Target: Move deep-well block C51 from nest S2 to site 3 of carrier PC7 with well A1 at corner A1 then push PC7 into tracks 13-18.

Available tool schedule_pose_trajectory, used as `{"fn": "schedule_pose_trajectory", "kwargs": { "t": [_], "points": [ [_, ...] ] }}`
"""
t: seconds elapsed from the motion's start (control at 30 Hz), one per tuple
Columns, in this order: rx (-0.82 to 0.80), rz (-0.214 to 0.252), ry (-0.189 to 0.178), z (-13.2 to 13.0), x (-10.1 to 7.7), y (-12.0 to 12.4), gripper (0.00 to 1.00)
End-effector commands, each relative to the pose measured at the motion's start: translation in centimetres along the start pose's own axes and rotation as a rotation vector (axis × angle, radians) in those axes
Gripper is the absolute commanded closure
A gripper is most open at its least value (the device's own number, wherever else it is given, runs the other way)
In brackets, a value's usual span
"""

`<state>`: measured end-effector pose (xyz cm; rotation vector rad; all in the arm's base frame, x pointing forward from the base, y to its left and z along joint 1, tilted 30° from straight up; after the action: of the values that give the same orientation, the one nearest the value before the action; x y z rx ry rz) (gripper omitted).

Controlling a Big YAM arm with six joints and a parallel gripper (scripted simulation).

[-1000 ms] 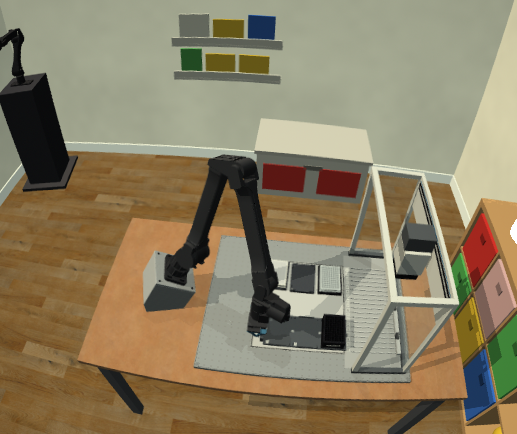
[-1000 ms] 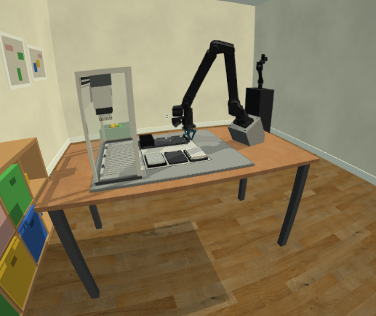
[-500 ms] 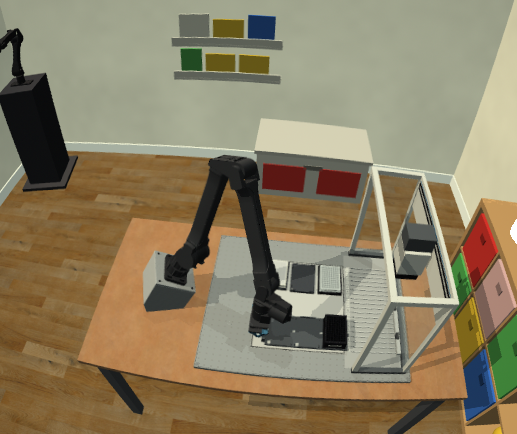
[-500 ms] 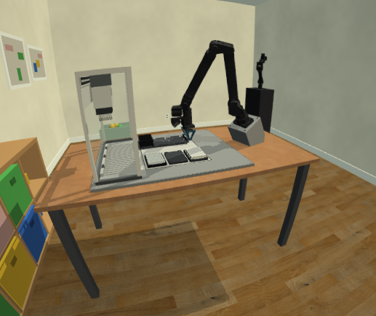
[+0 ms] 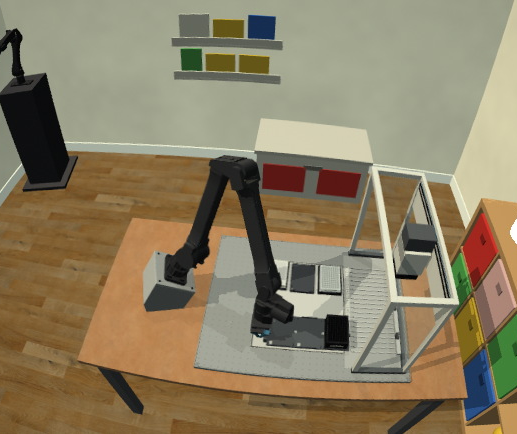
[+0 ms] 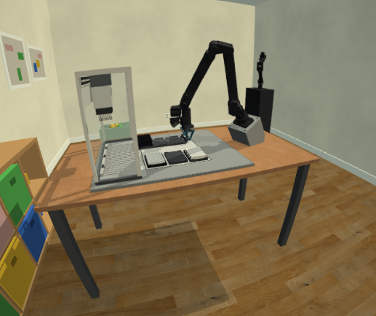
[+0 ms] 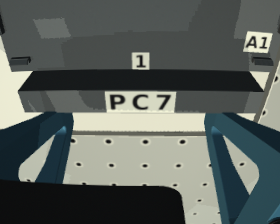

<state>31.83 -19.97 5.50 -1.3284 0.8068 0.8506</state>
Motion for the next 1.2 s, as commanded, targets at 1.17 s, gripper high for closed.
{"fn": "schedule_pose_trajectory", "kwargs": {
  "t": [1.17],
  "points": [
    [-0.02,-0.064,0.037,-1.8,-1.3,-5.1,0.2]
  ]
}}
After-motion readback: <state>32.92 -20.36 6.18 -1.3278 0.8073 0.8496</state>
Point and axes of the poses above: the point where the finger pads meet when closed, its own x axis out along the fingers, its own z axis across the jaws, y = z × x, the point moved 1 cm from there along -x, back along the fingers, and after that the axes turned 10 degrees about -x, right-handed, at the moved point
